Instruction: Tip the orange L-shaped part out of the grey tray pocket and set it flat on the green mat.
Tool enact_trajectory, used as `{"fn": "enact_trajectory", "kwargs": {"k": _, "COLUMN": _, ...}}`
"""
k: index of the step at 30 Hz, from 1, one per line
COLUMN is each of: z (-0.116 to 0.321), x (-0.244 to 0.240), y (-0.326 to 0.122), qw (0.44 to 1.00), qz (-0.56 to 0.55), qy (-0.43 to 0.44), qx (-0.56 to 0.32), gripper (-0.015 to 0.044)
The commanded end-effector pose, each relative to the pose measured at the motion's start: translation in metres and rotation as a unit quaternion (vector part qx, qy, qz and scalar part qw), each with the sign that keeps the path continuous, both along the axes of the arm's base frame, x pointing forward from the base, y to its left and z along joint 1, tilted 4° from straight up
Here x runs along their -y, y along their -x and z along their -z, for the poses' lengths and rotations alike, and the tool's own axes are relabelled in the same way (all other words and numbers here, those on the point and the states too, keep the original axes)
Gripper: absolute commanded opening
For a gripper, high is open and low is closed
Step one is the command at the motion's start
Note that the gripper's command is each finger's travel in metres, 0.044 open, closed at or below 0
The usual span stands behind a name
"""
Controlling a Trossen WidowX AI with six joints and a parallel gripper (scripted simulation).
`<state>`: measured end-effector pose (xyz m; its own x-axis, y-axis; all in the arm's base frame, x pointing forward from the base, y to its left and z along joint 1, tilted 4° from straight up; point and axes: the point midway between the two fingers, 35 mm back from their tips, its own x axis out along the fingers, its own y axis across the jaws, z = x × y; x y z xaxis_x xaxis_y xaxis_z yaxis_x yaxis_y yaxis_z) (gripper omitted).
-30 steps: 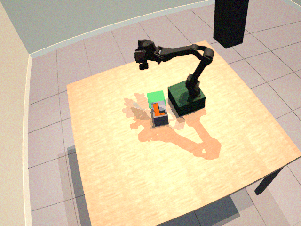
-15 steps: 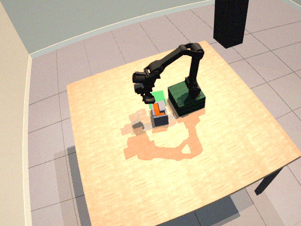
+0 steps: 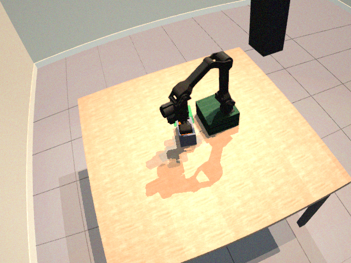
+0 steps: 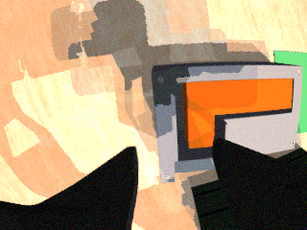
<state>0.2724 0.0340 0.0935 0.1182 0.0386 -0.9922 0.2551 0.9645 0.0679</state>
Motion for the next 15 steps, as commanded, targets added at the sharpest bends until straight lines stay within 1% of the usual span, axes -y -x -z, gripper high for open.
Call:
{"fn": "enact_trajectory", "kwargs": {"k": 1, "z": 0.033, "x": -0.003, "y": -0.001, "qw": 1.000, "qz": 0.001, "qy": -0.003, "qx": -0.012, "gripper": 0.0180}}
{"fn": "enact_trajectory", "kwargs": {"k": 4, "z": 0.066, "x": -0.004, "y": -0.001, "qw": 1.000, "qz": 0.001, "qy": -0.003, "qx": -0.012, "gripper": 0.0180}}
{"fn": "enact_trajectory", "kwargs": {"k": 15, "z": 0.074, "x": -0.005, "y": -0.002, "qw": 1.000, "qz": 0.001, "qy": -0.003, "qx": -0.012, "gripper": 0.0180}}
